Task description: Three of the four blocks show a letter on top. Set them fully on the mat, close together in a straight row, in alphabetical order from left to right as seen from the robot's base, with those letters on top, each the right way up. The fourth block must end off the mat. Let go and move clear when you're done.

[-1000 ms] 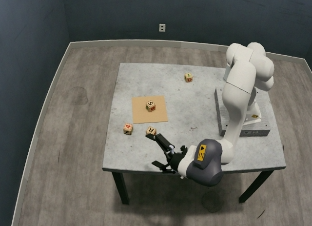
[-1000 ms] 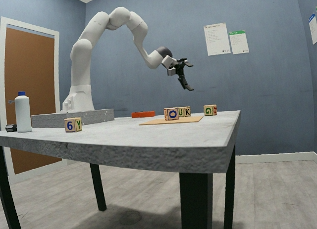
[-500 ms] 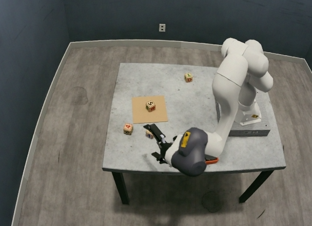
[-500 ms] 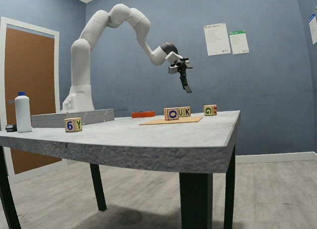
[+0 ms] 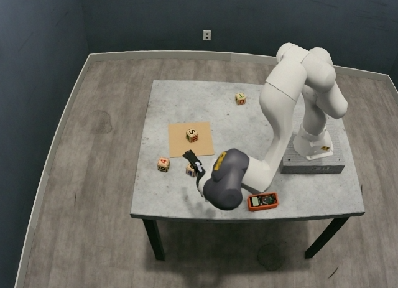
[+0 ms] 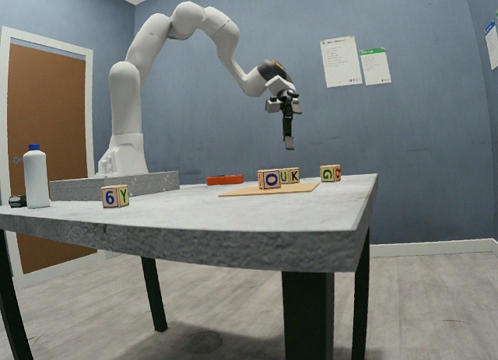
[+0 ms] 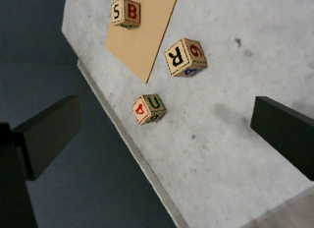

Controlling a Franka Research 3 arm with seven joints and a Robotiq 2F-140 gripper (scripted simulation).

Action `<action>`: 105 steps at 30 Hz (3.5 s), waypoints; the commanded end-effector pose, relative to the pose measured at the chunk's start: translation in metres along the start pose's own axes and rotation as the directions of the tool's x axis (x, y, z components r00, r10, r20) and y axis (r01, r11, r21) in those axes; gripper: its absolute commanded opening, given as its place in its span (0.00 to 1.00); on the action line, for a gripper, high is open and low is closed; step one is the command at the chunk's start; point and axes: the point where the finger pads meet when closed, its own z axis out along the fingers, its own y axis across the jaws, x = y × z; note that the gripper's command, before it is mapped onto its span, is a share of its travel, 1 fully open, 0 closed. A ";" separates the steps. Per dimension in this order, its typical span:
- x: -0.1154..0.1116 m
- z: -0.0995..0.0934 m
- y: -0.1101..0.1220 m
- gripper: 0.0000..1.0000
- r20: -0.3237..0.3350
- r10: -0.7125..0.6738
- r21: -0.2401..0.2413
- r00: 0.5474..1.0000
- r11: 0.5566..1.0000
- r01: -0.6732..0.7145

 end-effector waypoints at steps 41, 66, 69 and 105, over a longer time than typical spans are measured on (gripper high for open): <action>0.041 0.075 -0.027 1.00 -0.047 -0.338 -0.556 0.940 0.791 0.256; 0.044 0.089 -0.041 1.00 0.042 -0.343 -0.677 0.938 0.681 0.279; 0.044 0.089 -0.041 1.00 0.042 -0.343 -0.677 0.938 0.681 0.279; 0.044 0.089 -0.041 1.00 0.042 -0.343 -0.677 0.938 0.681 0.279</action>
